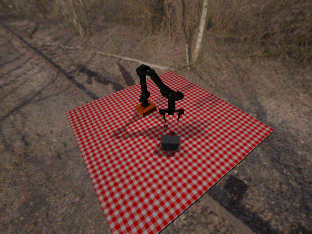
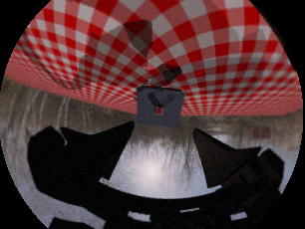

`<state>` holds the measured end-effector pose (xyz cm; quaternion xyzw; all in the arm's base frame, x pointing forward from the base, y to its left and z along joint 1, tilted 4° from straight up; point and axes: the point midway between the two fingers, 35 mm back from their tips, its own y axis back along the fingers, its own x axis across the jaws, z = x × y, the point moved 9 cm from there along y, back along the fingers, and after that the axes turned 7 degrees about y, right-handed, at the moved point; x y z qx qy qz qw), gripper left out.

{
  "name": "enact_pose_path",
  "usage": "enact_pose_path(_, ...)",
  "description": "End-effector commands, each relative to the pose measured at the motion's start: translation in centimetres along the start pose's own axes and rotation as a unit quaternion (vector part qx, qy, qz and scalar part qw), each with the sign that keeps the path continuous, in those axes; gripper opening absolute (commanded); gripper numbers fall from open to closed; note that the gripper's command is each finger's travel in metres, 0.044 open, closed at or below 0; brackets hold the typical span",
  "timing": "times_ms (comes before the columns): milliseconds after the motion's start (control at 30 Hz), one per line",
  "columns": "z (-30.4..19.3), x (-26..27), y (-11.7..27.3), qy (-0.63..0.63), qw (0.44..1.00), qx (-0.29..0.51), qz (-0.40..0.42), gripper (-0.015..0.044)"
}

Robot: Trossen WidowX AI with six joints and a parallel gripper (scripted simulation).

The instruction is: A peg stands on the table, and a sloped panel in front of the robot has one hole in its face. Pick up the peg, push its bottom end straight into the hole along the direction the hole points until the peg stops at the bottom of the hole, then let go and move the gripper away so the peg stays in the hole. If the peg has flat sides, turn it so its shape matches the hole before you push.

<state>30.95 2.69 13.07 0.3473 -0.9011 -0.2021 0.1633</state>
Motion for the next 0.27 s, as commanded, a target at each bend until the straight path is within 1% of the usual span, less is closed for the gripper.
enact_pose_path(0, -0.1, 0.0, 0.5, -0.003, 1.000, 0.002, 0.001, 0.0440)
enact_pose_path(233, -0.3, 0.0, 1.6, -0.003, 1.000, 0.002, 0.000, 0.0440)
